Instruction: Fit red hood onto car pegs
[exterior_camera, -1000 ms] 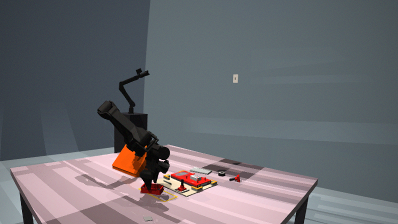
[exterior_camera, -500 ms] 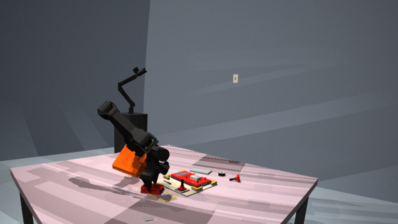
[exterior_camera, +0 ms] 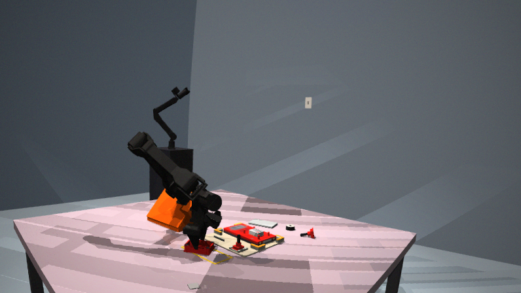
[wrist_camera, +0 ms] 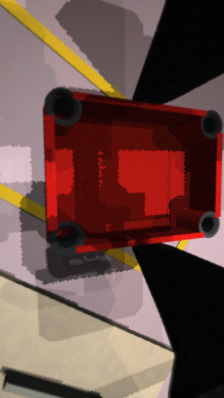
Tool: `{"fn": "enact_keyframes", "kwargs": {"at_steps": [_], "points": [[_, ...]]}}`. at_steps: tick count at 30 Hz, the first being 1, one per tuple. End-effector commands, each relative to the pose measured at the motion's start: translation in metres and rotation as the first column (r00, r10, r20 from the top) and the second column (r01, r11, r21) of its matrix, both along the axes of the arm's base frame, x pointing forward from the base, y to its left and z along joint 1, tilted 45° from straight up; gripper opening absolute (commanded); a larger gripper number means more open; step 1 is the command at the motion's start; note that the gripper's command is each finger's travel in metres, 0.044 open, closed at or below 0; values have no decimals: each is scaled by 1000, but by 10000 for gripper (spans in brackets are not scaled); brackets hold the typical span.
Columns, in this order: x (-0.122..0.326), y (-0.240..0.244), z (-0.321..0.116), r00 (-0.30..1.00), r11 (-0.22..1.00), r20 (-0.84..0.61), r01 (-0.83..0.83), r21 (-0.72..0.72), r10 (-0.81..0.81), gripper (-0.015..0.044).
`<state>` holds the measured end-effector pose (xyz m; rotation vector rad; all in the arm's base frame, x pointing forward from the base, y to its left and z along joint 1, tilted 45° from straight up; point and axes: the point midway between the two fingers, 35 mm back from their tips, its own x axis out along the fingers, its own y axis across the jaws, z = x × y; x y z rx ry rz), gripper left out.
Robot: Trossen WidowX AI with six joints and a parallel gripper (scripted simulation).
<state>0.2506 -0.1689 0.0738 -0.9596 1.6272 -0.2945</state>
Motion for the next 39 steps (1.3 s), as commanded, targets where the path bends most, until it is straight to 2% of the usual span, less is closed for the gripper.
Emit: {"fn": "enact_keyframes", "kwargs": {"at_steps": [1, 7, 30, 39], "points": [[0, 3, 3, 1000, 1000, 3, 1, 0, -1, 144], [0, 12, 12, 1000, 1000, 3, 1, 0, -1, 0], [0, 59, 58, 1000, 1000, 2, 1, 3, -1, 0], [0, 54, 53, 980, 990, -142, -138, 20, 139, 0]]}}
